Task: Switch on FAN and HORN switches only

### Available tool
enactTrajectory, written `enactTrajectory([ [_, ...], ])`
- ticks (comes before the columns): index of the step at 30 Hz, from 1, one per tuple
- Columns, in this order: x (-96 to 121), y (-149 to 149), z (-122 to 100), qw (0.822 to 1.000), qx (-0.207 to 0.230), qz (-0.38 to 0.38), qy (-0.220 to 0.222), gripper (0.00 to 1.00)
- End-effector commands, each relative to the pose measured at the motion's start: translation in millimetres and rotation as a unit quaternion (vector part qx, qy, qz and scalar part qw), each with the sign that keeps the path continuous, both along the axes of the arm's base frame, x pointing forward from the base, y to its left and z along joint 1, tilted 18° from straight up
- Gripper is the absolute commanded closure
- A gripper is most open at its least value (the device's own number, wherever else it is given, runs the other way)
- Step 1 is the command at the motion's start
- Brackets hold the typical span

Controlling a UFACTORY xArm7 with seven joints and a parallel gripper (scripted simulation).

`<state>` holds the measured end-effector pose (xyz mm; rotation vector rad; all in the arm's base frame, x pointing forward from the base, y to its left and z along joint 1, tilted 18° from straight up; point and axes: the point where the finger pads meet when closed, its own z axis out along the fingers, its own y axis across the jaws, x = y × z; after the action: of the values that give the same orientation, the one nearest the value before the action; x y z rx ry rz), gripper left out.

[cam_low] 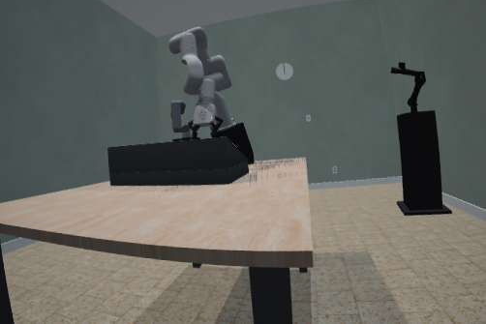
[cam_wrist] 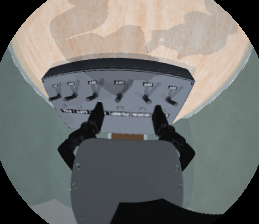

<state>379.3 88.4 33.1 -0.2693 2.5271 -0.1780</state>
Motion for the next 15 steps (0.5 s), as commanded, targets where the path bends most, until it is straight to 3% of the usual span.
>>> enactTrajectory([
  [1, 2.6, -10.0, 2.9, 1.000, 0.002, 0.000, -0.002, 0.00],
  [15, 4.6, -23.2, 5.4, 1.000, 0.002, 0.000, -0.002, 0.00],
])
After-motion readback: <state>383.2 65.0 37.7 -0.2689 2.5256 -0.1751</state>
